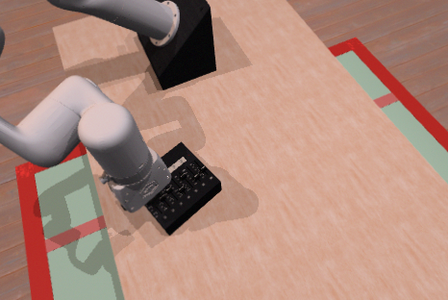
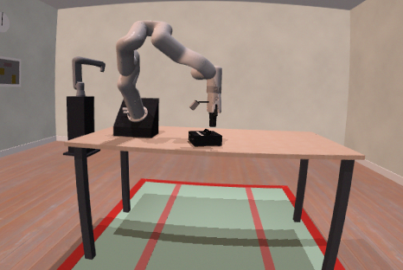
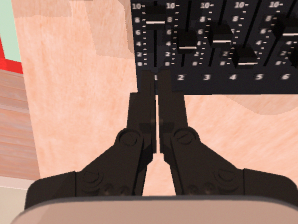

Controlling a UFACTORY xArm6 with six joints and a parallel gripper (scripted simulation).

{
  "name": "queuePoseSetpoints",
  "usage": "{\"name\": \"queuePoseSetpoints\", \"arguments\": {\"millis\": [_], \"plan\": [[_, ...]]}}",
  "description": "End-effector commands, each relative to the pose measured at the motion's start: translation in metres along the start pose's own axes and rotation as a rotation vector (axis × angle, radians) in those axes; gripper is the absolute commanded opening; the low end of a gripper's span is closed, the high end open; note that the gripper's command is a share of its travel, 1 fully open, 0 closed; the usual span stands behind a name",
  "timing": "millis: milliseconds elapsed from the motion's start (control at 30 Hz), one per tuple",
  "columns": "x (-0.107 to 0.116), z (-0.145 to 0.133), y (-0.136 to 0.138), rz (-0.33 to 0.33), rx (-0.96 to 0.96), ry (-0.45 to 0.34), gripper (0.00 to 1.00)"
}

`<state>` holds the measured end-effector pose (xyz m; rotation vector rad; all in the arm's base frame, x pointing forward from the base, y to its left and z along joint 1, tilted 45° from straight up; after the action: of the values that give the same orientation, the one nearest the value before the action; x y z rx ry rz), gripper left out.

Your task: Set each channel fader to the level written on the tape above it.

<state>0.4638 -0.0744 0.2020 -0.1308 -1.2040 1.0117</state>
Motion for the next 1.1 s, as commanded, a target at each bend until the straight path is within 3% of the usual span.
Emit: {"name": "queuePoseSetpoints", "arguments": {"millis": [0, 933, 1000, 1067], "plan": [[0.001, 0.000, 0.001, 0.001, 0.096, -0.003, 0.00], [-0.001, 0.015, 0.036, 0.028, 1.182, 0.014, 0.00], [-0.001, 0.015, 0.036, 0.028, 1.182, 0.014, 0.00], [-0.001, 0.017, 0.039, 0.032, 1.331, 0.018, 0.00]]}}
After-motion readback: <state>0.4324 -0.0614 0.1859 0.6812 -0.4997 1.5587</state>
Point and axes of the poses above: the point where the finger pads meet when closed, its own x axis back along the fingers, its own y axis across the jaws, z = x × y, the point moved 10 cm from there along x, back along the fingers, and after that the axes turned 15 degrees about x, right-handed, at the moved point
